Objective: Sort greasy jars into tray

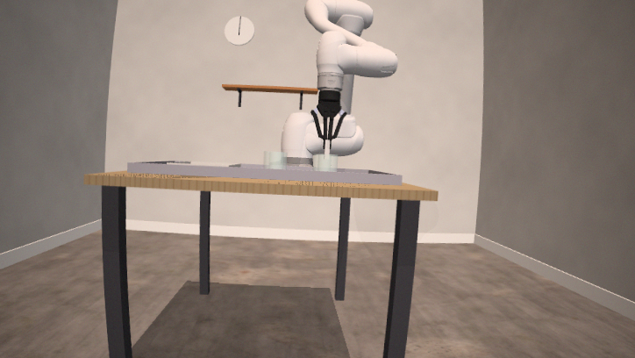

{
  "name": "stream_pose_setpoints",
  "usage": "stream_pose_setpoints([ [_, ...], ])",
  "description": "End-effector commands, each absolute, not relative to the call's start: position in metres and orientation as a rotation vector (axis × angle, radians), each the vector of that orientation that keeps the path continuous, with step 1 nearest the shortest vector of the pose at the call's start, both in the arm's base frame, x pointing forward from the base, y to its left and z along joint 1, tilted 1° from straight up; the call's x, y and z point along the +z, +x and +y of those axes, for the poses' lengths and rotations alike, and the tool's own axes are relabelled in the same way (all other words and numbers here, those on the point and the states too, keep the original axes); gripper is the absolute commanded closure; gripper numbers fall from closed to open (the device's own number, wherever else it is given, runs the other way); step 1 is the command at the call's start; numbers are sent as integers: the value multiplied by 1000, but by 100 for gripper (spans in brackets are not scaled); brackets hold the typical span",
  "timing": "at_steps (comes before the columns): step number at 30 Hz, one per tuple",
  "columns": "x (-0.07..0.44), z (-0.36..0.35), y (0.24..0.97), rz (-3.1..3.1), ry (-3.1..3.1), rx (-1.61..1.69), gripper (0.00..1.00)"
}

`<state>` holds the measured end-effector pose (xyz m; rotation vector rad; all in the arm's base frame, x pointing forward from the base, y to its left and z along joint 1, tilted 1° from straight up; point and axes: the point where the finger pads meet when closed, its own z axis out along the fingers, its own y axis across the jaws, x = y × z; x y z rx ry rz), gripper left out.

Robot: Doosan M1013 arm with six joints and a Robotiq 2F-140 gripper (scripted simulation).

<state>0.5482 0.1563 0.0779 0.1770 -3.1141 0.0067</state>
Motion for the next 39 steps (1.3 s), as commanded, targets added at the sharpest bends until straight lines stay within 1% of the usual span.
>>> stream_pose_setpoints([
  [1, 78, 156, 548, -3114, 177, 6, 100],
  [39, 78, 157, 553, -3114, 177, 6, 100],
])
